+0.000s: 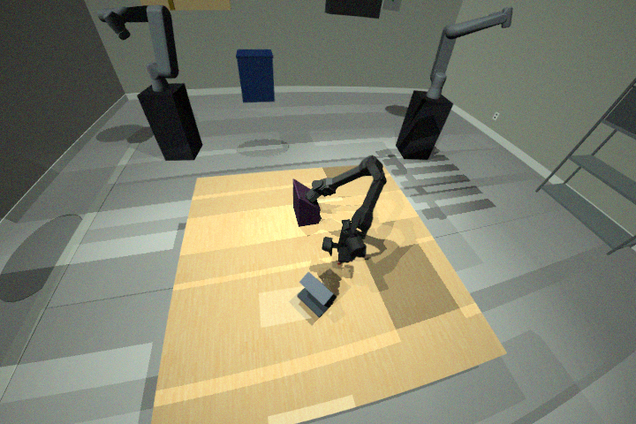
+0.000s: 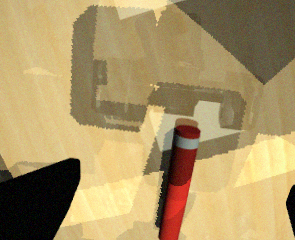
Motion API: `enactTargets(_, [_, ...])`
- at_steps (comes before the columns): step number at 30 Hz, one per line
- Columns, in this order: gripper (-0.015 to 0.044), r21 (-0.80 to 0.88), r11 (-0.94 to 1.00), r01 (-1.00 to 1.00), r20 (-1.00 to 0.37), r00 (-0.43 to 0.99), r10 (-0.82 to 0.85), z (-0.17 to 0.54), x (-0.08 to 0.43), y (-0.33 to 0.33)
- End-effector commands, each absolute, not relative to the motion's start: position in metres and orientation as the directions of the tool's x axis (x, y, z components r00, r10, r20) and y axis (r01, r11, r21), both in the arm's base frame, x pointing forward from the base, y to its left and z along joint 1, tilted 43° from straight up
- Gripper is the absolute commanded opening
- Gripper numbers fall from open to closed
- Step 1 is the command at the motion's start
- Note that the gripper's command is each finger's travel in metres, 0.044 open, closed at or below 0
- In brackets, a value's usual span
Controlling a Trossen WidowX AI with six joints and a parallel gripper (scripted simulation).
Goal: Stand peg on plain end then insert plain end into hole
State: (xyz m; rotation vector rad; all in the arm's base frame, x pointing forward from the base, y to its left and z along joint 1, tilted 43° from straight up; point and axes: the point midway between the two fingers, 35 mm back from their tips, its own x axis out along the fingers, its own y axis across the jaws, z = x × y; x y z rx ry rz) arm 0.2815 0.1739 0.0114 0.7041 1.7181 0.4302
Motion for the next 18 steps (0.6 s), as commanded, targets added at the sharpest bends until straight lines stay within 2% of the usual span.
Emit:
enactTargets(1, [0.0440,0.618,0.749,0.240,-0.737,-0.156,0.658,0.005,0.278,0.177])
enactTargets(18, [0.0440,0.619,0.747,0.241,-0.735,-0.157,0.660,-0.014,0.273,0.195])
